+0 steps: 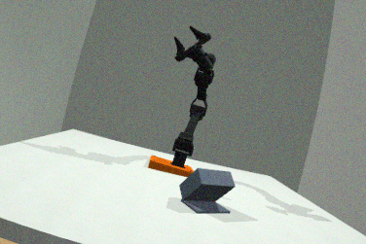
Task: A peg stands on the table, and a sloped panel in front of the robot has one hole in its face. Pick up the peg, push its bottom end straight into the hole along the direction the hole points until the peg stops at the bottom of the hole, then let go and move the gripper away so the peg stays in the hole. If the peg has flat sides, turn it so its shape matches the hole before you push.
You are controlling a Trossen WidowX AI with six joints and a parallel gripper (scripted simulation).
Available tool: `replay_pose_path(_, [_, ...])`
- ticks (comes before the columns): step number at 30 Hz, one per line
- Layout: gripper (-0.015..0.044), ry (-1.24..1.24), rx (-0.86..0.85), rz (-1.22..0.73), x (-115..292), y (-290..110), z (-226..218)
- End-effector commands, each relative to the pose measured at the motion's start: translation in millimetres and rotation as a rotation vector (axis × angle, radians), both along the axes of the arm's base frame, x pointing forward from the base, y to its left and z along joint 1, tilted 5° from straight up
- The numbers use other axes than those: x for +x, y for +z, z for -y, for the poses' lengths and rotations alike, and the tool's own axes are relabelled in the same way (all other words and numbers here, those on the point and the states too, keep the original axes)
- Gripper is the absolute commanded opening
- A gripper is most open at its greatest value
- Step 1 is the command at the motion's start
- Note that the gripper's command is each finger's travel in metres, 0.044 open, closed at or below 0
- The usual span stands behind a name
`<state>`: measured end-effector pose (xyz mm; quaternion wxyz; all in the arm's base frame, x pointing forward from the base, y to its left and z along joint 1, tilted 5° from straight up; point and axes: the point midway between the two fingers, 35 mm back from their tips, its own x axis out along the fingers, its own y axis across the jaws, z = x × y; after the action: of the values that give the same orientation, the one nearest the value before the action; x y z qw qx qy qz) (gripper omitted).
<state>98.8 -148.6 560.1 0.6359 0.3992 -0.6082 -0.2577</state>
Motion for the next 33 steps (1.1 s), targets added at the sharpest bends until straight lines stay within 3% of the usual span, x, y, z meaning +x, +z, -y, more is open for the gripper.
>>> replay_pose_path(1, [0.044, 0.031, -0.017, -0.155, 34, -6, 1])
replay_pose_path(20, [0.044, 0.215, -0.142, -0.976, 198, -93, -23])
replay_pose_path(33, [0.044, 0.407, -0.328, -1.496, 270, -186, -70])
